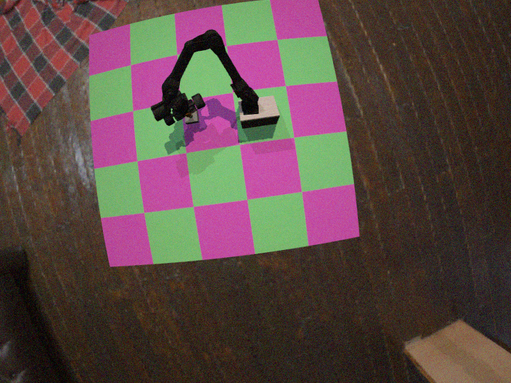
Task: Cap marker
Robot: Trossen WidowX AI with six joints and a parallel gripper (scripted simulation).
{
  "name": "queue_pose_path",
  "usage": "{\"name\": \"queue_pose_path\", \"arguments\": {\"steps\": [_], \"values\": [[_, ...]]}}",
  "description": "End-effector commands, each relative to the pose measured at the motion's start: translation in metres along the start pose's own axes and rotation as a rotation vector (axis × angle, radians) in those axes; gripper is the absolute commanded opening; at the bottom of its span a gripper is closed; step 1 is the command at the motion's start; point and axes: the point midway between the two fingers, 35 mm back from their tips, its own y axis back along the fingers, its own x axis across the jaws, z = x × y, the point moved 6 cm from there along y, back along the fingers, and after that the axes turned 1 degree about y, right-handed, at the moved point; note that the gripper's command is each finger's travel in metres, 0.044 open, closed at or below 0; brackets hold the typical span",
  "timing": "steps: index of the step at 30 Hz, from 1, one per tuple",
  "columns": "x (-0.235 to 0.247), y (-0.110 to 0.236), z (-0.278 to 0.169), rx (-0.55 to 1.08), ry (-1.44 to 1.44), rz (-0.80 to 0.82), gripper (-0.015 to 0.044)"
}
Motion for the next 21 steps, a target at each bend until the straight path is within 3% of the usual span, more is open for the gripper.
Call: {"name": "queue_pose_path", "arguments": {"steps": [1,20,21], "values": [[-0.001,-0.007,0.000,-0.007,0.008,-0.003,0.0000],[-0.002,-0.021,0.000,-0.009,0.008,-0.004,0.0000],[-0.002,-0.020,0.000,-0.003,0.002,-0.003,0.0026]]}}
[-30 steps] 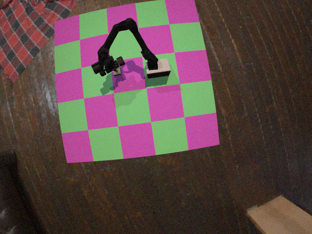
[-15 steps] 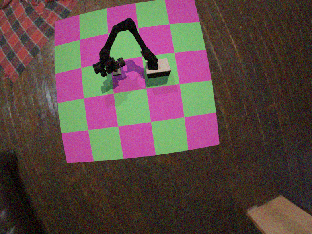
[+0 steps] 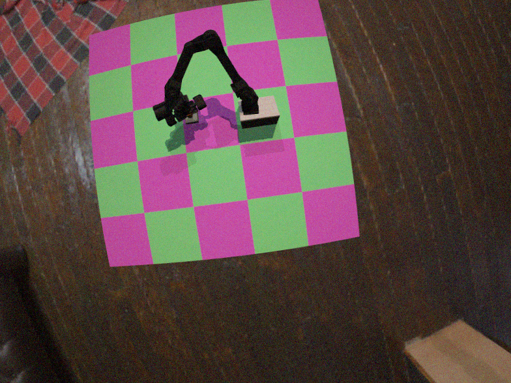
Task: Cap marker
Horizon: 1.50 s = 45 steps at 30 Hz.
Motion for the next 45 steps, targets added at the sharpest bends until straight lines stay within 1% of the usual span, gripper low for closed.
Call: {"name": "queue_pose_path", "arguments": {"steps": [1,16,18,19,22,23,28,30,31,42,45], "values": [[0.000,0.000,0.000,0.000,0.000,0.000,0.0053],[0.000,0.000,0.000,0.000,0.000,0.000,0.0440],[0.001,0.003,0.000,0.001,0.000,0.000,0.0440],[0.002,0.012,0.000,0.002,0.000,0.001,0.0440],[0.002,0.062,-0.001,0.004,0.000,0.001,0.0440],[0.001,0.072,-0.001,0.003,0.000,0.001,0.0440],[0.000,0.075,-0.001,0.003,0.000,0.001,0.0440],[0.000,0.075,-0.001,0.003,0.061,0.001,0.0387],[0.000,0.074,-0.001,0.002,0.137,0.001,0.0361],[-0.001,0.066,-0.003,-0.002,1.162,-0.001,0.0072],[-0.001,0.066,-0.003,-0.002,1.223,-0.002,0.0000]]}}
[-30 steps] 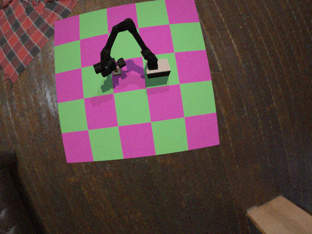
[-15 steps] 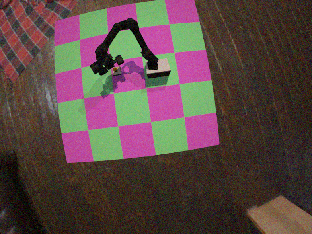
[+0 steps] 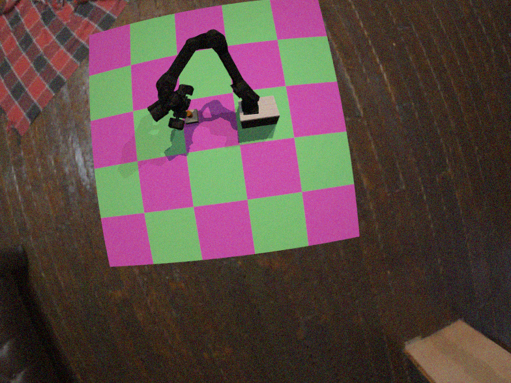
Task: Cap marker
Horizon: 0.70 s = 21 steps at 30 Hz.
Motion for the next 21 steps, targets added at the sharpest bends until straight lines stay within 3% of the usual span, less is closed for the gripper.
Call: {"name": "queue_pose_path", "arguments": {"steps": [1,21], "values": [[0.001,-0.004,-0.002,0.001,0.368,-0.002,0.0000],[0.001,-0.016,-0.002,0.000,0.368,-0.002,0.0000]]}}
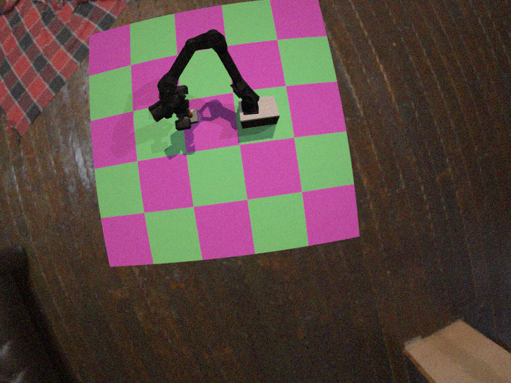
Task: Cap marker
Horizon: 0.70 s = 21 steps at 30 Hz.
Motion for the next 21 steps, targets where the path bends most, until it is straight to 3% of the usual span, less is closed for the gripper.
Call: {"name": "queue_pose_path", "arguments": {"steps": [1,21], "values": [[0.000,-0.007,-0.001,0.002,0.010,-0.007,0.0000],[0.000,-0.027,0.001,-0.006,0.000,-0.002,0.0000]]}}
